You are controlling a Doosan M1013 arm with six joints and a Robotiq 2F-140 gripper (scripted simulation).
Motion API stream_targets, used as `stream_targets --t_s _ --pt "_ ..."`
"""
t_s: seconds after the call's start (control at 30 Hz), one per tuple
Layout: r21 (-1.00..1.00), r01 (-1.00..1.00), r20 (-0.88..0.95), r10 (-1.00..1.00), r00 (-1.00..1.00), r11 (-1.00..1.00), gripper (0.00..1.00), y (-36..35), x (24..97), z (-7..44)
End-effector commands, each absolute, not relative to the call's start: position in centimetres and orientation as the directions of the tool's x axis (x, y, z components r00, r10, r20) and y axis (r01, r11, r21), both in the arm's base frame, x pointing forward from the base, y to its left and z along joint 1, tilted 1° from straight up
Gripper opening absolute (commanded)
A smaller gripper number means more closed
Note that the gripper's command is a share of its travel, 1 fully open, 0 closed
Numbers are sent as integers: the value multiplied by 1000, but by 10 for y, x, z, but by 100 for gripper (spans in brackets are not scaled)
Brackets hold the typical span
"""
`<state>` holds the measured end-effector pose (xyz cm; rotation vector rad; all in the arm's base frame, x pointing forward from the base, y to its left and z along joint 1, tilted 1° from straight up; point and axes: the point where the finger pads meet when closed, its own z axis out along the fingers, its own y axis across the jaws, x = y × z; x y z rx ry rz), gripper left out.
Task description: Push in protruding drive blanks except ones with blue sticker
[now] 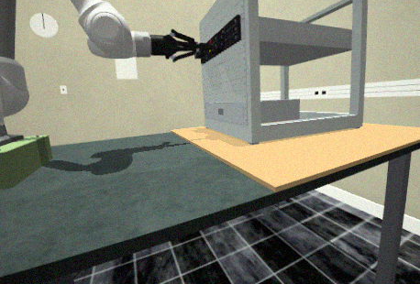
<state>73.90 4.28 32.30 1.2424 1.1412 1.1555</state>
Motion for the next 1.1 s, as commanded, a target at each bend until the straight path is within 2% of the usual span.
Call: stream_targets --t_s 0.0,1.07 --pt "1000 -10 3 997 78 -2 10 45 741 324" --pt "1000 -10 3 997 78 -2 10 44 751 325"
